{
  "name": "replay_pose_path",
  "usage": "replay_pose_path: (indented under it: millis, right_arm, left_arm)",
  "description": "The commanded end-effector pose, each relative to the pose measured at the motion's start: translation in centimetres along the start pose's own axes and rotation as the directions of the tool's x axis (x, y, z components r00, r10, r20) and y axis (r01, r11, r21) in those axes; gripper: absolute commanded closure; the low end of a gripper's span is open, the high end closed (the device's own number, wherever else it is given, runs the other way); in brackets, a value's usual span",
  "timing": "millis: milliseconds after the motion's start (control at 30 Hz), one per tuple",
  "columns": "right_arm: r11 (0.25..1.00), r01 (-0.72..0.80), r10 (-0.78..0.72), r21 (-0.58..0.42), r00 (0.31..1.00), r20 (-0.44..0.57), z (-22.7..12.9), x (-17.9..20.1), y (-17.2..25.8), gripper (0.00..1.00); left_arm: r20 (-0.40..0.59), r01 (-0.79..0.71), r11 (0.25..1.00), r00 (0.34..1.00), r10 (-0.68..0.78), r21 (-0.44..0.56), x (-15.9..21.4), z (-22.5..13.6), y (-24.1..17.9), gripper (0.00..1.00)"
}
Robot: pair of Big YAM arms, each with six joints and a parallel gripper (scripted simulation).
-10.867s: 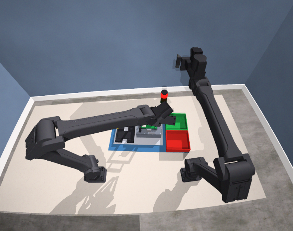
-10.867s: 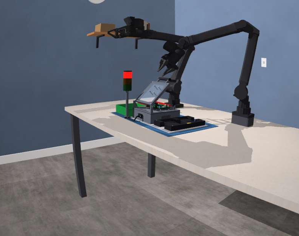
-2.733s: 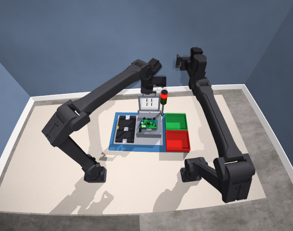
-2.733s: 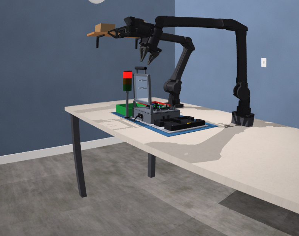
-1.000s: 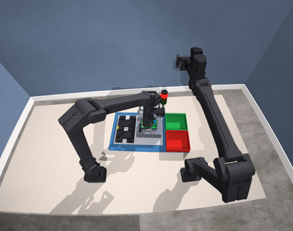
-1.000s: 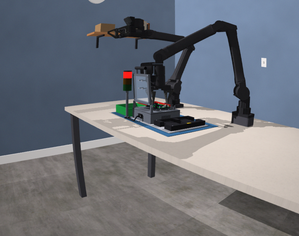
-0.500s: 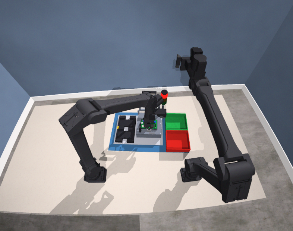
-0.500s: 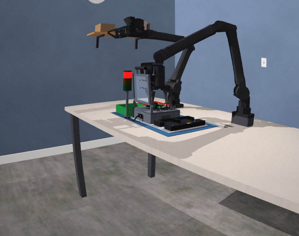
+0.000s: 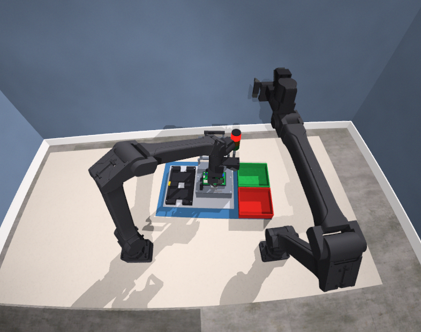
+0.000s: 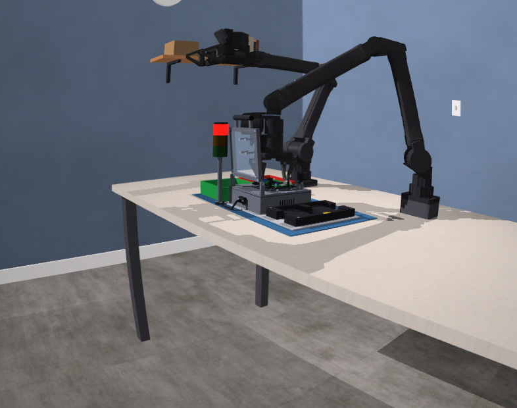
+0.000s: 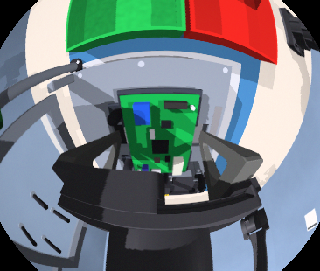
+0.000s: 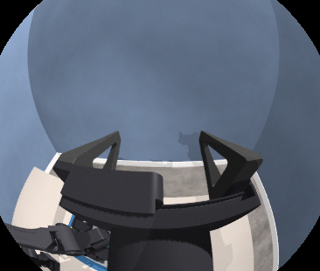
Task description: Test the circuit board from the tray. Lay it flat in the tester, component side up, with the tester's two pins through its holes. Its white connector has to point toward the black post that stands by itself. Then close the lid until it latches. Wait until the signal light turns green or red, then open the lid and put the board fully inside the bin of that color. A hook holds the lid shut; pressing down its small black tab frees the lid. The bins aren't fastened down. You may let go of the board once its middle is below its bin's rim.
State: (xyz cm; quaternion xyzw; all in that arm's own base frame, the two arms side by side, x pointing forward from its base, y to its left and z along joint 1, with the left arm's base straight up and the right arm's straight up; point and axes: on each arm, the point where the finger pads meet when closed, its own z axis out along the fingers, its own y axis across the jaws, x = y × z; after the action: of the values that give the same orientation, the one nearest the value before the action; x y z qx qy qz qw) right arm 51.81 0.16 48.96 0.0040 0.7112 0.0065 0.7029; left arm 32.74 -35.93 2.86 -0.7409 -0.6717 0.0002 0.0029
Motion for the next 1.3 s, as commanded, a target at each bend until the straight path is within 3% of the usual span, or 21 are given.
replay_pose_path:
  millis: [0, 233, 267, 900, 1033, 1067, 1133, 1233, 1267]
  right_arm:
    - [1.0, 0.015, -0.015, 0.004, 1.0, 0.023, 0.0, -0.9, -0.2, 0.0]
    - [1.0, 0.015, -0.015, 0.004, 1.0, 0.023, 0.0, -0.9, -0.2, 0.0]
    - [1.0, 0.015, -0.015, 0.004, 1.0, 0.023, 0.0, -0.9, -0.2, 0.0]
    - [1.0, 0.015, -0.015, 0.004, 1.0, 0.023, 0.0, -0.9, -0.2, 0.0]
    - [1.0, 0.015, -0.015, 0.004, 1.0, 0.023, 0.0, -0.9, -0.2, 0.0]
    - [1.0, 0.015, -0.015, 0.004, 1.0, 0.023, 0.0, -0.9, -0.2, 0.0]
    - [1.0, 0.015, -0.015, 0.004, 1.0, 0.023, 0.0, -0.9, -0.2, 0.0]
    - [1.0, 0.015, -0.015, 0.004, 1.0, 0.023, 0.0, -0.9, -0.2, 0.0]
    - [1.0, 0.015, -0.015, 0.004, 1.0, 0.023, 0.0, -0.9, -0.2, 0.0]
  left_arm:
    - [0.016, 0.02, 1.0, 1.0, -0.02, -0.018, -0.3, -0.4, 0.5, 0.02]
    - [0.011, 0.009, 1.0, 1.0, -0.009, -0.013, -0.2, -0.5, 0.4, 0.02]
    - [0.011, 0.009, 1.0, 1.0, -0.009, -0.013, -0.2, -0.5, 0.4, 0.1]
    - [0.026, 0.02, 0.999, 0.999, -0.019, -0.028, -0.4, -1.2, 0.6, 0.31]
    - [0.026, 0.02, 0.999, 0.999, -0.019, -0.028, -0.4, -1.2, 0.6, 0.76]
    - [0.011, 0.009, 1.0, 1.0, -0.009, -0.013, -0.2, -0.5, 0.3, 0.65]
    - [0.011, 0.009, 1.0, 1.0, -0.009, -0.013, -0.2, -0.5, 0.3, 0.65]
    - [0.034, 0.009, 0.999, 0.999, -0.008, -0.038, -0.6, -1.5, 0.7, 0.32]
    - [0.034, 0.009, 0.999, 0.999, -0.008, -0.038, -0.6, -1.5, 0.7, 0.32]
